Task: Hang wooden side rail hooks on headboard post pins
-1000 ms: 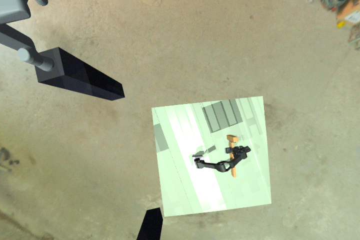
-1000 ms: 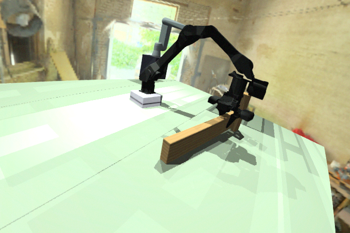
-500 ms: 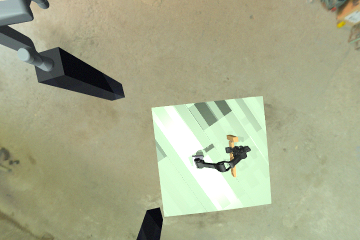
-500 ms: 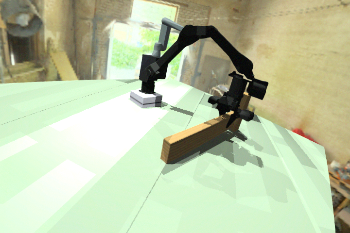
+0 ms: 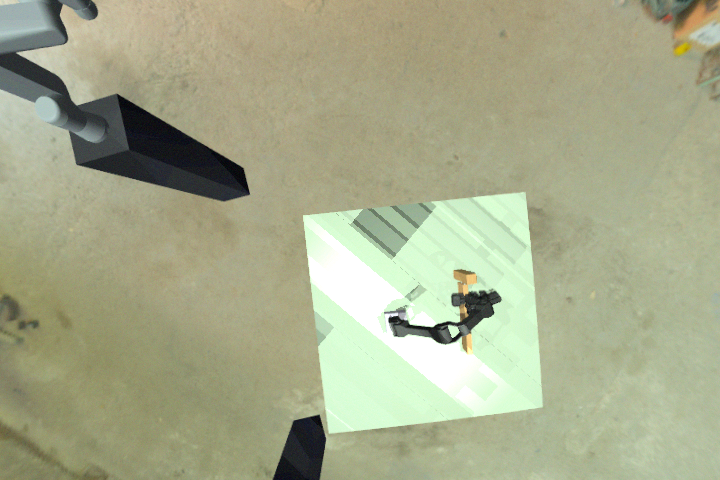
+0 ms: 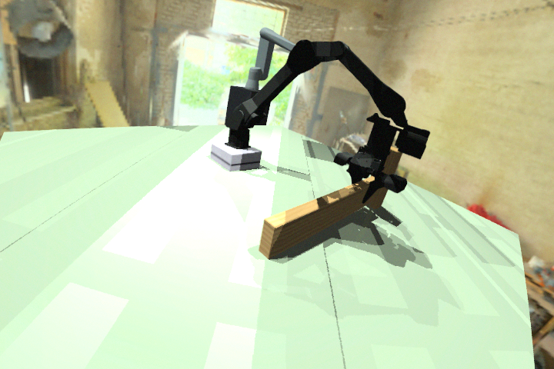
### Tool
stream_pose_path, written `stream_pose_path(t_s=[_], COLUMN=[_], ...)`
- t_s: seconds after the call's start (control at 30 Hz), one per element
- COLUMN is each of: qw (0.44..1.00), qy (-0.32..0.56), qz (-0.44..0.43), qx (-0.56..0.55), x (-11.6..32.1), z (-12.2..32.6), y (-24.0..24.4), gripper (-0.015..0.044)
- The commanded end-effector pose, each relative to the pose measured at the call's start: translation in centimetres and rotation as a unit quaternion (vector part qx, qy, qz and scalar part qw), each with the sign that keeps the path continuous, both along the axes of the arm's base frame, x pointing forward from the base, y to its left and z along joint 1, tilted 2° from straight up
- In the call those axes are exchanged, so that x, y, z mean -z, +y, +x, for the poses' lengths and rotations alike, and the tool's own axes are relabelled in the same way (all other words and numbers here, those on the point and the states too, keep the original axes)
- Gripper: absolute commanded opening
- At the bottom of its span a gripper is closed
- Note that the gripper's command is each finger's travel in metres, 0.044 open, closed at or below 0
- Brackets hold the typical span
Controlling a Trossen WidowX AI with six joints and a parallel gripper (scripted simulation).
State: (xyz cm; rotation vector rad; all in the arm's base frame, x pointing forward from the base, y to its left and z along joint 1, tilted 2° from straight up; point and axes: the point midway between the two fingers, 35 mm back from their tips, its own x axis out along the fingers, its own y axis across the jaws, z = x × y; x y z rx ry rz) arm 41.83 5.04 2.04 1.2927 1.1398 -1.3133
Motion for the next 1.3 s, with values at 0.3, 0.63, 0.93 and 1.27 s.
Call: stream_pose_path(t_s=[0.3, 0.63, 0.93, 1.27], qw=[1.0, 1.0, 1.0, 1.0], qy=[-0.004, -0.004, -0.004, -0.004], qz=[0.002, 0.002, 0.002, 0.002], qx=[0.001, 0.001, 0.001, 0.001], x=[-0.29, -0.18, -0.16, -0.24], z=[0.22, 0.13, 0.11, 0.2], y=[0.3, 0.43, 0.51, 0.58], gripper=[0.0, 0.0, 0.0, 0.0])
